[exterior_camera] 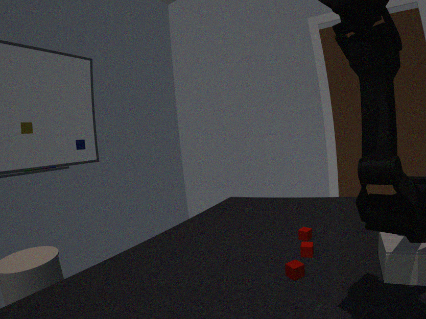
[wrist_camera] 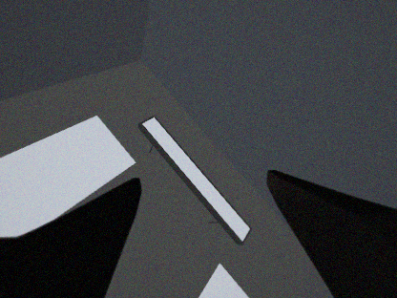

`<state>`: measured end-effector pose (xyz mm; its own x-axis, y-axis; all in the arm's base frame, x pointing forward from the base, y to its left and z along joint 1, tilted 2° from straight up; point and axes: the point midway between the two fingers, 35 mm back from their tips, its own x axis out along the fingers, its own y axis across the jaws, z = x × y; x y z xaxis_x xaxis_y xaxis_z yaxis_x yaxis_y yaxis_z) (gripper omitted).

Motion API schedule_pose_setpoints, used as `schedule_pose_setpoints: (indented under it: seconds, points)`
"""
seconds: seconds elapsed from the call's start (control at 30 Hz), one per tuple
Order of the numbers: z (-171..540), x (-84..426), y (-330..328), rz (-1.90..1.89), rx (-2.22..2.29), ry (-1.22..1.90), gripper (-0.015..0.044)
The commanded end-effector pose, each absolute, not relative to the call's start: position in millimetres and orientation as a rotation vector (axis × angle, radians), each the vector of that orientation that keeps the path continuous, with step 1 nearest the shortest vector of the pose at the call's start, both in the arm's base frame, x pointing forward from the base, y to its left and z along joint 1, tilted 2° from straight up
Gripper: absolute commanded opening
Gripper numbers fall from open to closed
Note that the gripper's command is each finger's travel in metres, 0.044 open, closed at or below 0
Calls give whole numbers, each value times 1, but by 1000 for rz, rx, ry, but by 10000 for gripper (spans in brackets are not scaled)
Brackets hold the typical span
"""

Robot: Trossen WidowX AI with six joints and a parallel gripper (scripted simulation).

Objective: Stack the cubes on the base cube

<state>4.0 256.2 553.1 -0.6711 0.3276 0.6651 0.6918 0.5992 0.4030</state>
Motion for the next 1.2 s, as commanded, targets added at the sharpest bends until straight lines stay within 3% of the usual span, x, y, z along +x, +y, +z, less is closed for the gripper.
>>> schedule_pose_setpoints:
  seconds: [0.0, 0.13, 0.37, 0.63, 0.9, 1.17]
  points:
    - [554, 3, 255, -899, -801, -2289, 374]
    - [564, -18, 231, -972, -703, -2256, 269]
    - [583, -61, 163, -1115, -448, -2151, 265]
    - [592, -92, 37, -1244, -36, -1932, 265]
    - [573, -76, -86, -1305, 345, -1642, 265]
    - [528, -19, -185, -1312, 675, -1296, 265]
